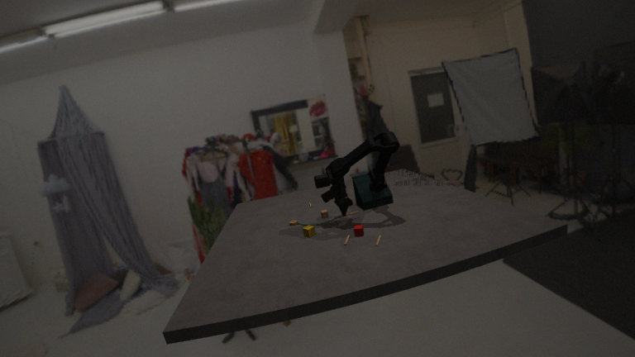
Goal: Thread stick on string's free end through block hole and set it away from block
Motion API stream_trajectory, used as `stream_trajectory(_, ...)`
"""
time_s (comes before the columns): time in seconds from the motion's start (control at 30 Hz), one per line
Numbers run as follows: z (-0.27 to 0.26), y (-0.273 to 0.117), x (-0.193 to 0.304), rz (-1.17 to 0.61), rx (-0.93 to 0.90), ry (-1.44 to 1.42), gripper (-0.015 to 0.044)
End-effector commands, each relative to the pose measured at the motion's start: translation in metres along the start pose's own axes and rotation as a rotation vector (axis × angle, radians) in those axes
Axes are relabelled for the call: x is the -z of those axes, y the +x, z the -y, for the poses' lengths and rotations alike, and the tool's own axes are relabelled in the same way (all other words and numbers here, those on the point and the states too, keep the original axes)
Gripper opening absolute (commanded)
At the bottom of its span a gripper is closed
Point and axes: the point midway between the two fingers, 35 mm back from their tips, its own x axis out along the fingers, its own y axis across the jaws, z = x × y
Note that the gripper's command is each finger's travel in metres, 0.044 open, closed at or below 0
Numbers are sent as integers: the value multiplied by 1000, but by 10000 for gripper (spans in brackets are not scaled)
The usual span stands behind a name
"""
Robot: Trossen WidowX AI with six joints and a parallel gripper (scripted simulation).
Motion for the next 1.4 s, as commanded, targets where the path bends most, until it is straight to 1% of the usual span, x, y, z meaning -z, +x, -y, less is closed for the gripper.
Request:
stream_trajectory(0.0, 0, -8, -2, 7, 4, -7, 0)
stream_trajectory(0.7, -1, -34, 0, 6, 1, -7, 0)
stream_trajectory(1.0, 0, -30, 0, 1, -4, 6, 0)
stream_trajectory(1.37, 2, -33, -12, -9, -21, 108, 0)
